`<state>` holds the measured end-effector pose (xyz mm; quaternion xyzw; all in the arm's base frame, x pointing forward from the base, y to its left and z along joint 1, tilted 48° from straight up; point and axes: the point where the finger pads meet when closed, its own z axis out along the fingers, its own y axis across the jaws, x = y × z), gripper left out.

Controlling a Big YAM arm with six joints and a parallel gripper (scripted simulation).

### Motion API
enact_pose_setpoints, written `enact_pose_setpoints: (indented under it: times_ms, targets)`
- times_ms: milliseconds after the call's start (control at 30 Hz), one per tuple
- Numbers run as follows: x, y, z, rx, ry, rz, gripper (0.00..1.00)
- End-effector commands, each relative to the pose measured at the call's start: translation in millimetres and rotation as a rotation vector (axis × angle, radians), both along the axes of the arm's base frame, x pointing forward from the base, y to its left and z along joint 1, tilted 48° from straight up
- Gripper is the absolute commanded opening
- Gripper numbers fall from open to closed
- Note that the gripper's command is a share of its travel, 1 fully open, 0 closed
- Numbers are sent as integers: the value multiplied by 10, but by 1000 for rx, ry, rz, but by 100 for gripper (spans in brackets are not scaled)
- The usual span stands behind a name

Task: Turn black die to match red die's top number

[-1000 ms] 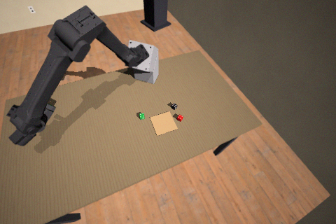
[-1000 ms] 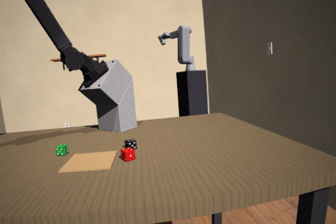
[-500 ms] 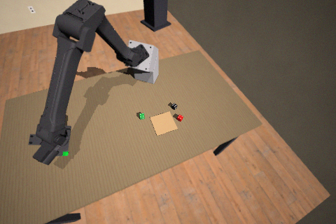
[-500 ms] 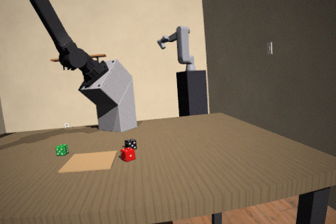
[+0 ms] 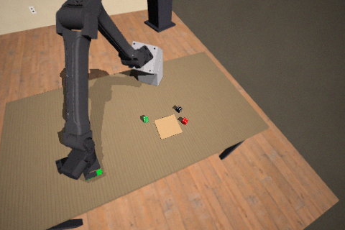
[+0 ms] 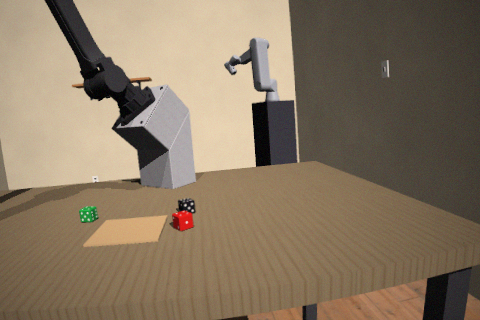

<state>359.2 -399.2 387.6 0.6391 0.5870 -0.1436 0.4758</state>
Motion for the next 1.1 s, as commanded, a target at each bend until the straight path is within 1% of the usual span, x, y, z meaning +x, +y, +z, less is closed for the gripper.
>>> enact_pose_setpoints:
  times_ms: [0, 33, 67, 100, 133, 167, 200, 233, 333, 367, 467, 500, 533, 567, 600, 633, 667, 700, 733, 800, 867, 933, 967, 1000, 1033, 1067]
  targets:
    - [309, 357, 313, -113, 2, 159, 100]
    - [400, 455, 342, -131, 0, 199, 100]
    - [433, 491, 352, -137, 0, 213, 100]
    - [570, 654, 399, -165, -3, 275, 100]
    - [652, 759, 428, -184, -6, 314, 100]
    - [665, 776, 433, -187, -6, 320, 100]
    - [798, 963, 485, -220, -11, 386, 100]
    - [870, 1073, 515, -239, -14, 424, 100]
    - [873, 1079, 516, -240, -15, 426, 100]
    - [1055, 1397, 602, -296, -25, 529, 100]
    - [1208, 1723, 687, -353, -39, 628, 100]
    - [1209, 1726, 688, -354, -39, 629, 100]
    - [1291, 1936, 742, -392, -49, 689, 100]
    - [1331, 2052, 772, -412, -55, 722, 100]
    - [1335, 2064, 775, -415, -56, 725, 100]
    - [1399, 2283, 831, -454, -68, 785, 100]
    - [1430, 2405, 861, -477, -75, 817, 100]
    - [1430, 2407, 862, -477, -75, 818, 100]
    - [1479, 2642, 921, -521, -90, 878, 100]
    - [1514, 2882, 980, -567, -107, 938, 100]
    - [1514, 2882, 980, -567, -107, 938, 100]
    - [1543, 3298, 1083, -648, -140, 1038, 100]
    - [1544, 3411, 1111, -671, -150, 1064, 100]
    - [1544, 3423, 1114, -673, -151, 1066, 100]
    - [1537, 3641, 1167, -717, -172, 1115, 100]
    - [1529, 3747, 1193, -739, -182, 1138, 100]
